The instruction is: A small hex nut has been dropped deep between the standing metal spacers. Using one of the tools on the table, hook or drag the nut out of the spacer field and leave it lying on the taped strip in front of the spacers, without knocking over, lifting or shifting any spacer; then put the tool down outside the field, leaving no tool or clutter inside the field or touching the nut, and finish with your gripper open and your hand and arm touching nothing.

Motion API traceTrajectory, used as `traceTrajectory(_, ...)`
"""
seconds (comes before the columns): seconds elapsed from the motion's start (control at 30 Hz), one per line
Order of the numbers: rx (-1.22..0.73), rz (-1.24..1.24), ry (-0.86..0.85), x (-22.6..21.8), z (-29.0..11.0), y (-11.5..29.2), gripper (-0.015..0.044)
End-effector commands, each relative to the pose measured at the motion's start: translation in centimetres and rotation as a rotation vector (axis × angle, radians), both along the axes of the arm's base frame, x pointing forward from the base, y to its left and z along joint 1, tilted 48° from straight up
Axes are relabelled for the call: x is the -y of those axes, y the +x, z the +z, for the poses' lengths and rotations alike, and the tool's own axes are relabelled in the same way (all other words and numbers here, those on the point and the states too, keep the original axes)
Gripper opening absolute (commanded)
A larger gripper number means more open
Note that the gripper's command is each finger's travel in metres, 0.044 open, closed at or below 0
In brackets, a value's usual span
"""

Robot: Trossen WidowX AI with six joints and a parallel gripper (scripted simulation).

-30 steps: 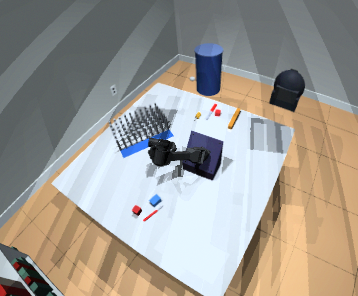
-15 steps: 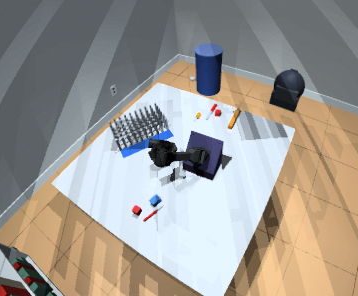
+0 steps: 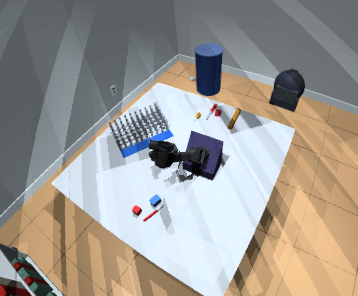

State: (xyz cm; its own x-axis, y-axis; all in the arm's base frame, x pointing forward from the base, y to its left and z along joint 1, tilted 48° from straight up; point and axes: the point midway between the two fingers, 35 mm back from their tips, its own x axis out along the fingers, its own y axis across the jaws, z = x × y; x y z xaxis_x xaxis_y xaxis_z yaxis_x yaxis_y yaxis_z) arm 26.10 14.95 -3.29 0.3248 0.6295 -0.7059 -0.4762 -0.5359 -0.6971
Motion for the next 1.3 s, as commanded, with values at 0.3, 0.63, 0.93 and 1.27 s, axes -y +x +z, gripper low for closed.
traceTrajectory(0.3,-0.003,-0.006,-0.002,-0.1,0.2,-0.7,0.0000)
traceTrajectory(0.63,-0.001,-0.005,-0.002,0.3,0.6,-0.5,0.0000)
traceTrajectory(0.93,0.002,-0.003,-0.002,0.7,1.1,-0.2,0.0000)
traceTrajectory(1.27,0.005,-0.001,-0.002,1.1,1.6,0.0,0.0000)
